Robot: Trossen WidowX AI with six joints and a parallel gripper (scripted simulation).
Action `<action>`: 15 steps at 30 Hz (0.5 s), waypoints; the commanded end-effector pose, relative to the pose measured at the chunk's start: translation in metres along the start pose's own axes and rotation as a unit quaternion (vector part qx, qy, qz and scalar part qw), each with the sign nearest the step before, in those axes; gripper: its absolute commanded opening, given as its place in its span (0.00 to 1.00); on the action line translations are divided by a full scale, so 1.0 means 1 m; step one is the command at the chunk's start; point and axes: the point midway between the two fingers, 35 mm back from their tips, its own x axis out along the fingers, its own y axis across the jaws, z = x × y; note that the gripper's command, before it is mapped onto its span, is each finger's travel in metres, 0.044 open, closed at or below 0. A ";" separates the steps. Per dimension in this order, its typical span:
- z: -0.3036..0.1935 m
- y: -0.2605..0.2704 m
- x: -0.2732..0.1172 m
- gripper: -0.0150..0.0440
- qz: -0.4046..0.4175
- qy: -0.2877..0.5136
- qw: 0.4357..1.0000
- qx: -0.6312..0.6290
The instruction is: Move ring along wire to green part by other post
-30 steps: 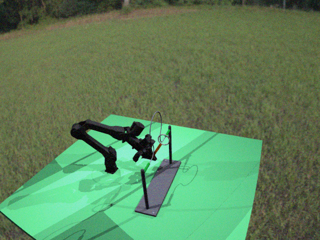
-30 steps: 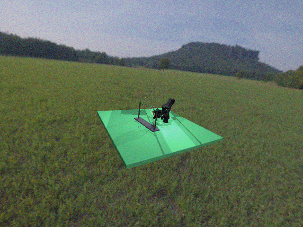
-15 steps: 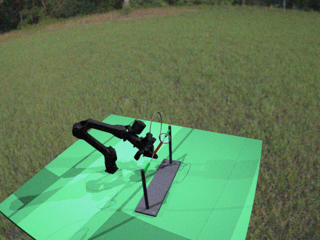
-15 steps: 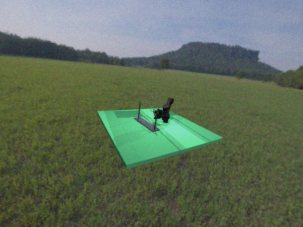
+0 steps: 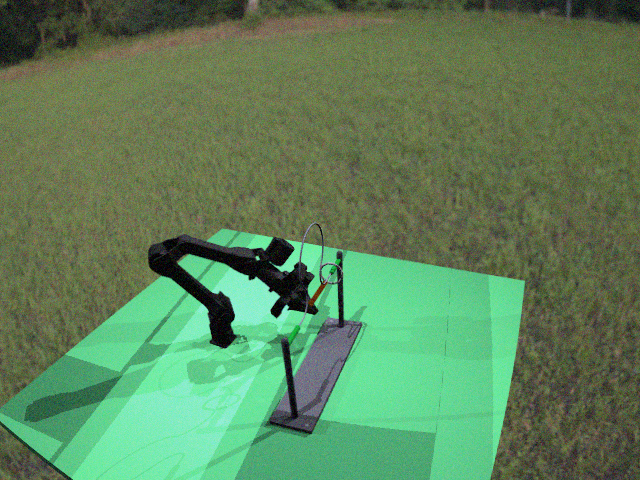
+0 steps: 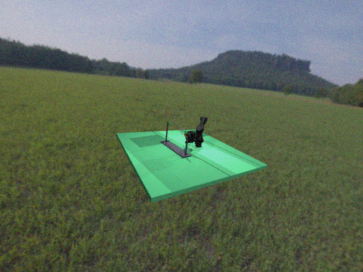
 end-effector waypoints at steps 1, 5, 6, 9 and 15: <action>0.001 0.004 -0.001 0.00 -0.001 -0.001 1.000 0.001; 0.001 0.008 -0.001 0.00 -0.001 -0.001 1.000 0.001; 0.001 0.009 -0.001 0.00 -0.001 -0.001 1.000 0.001; 0.001 0.012 -0.002 0.00 -0.001 -0.001 1.000 0.001; 0.000 0.018 -0.002 0.00 -0.001 -0.002 1.000 0.001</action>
